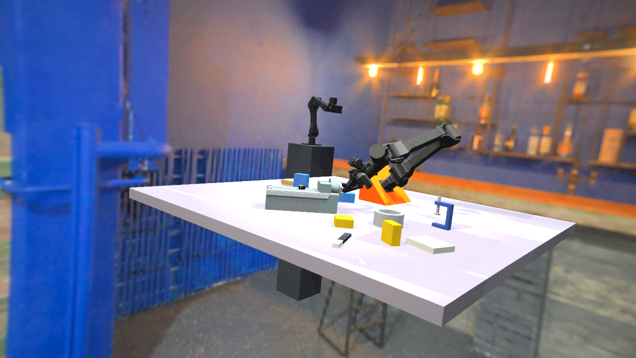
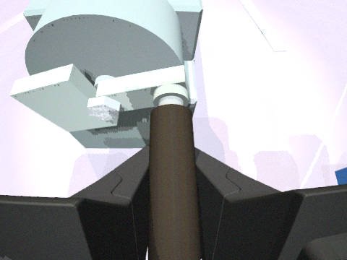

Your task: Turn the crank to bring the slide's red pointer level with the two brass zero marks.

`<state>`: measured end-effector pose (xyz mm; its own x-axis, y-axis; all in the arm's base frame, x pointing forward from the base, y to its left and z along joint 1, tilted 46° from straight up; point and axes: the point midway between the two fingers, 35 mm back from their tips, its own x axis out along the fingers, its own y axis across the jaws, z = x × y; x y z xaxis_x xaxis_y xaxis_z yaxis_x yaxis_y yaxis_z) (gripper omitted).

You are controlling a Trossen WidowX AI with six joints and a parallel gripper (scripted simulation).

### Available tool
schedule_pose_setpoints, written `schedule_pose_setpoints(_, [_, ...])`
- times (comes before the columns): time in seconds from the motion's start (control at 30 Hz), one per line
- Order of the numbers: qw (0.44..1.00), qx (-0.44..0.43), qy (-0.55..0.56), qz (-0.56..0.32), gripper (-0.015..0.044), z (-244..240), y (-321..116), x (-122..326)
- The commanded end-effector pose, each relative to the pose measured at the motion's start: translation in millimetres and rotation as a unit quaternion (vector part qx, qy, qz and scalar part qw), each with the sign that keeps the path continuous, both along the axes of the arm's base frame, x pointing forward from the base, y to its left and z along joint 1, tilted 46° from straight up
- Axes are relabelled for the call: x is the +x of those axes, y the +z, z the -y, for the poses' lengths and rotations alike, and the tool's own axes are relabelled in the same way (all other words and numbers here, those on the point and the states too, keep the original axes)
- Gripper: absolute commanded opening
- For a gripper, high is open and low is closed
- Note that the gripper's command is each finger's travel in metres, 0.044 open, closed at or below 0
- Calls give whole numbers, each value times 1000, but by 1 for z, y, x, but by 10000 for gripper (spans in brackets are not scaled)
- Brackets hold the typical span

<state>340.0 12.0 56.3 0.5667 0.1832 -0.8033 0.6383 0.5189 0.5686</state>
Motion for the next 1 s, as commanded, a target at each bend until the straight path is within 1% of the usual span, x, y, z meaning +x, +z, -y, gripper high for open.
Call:
schedule_pose_setpoints(0.0, [1000,2,3,-8,0,-5,-8,-1])
schedule_pose_setpoints(0.97, [1000,3,3,-8,0,-35,-16,11])
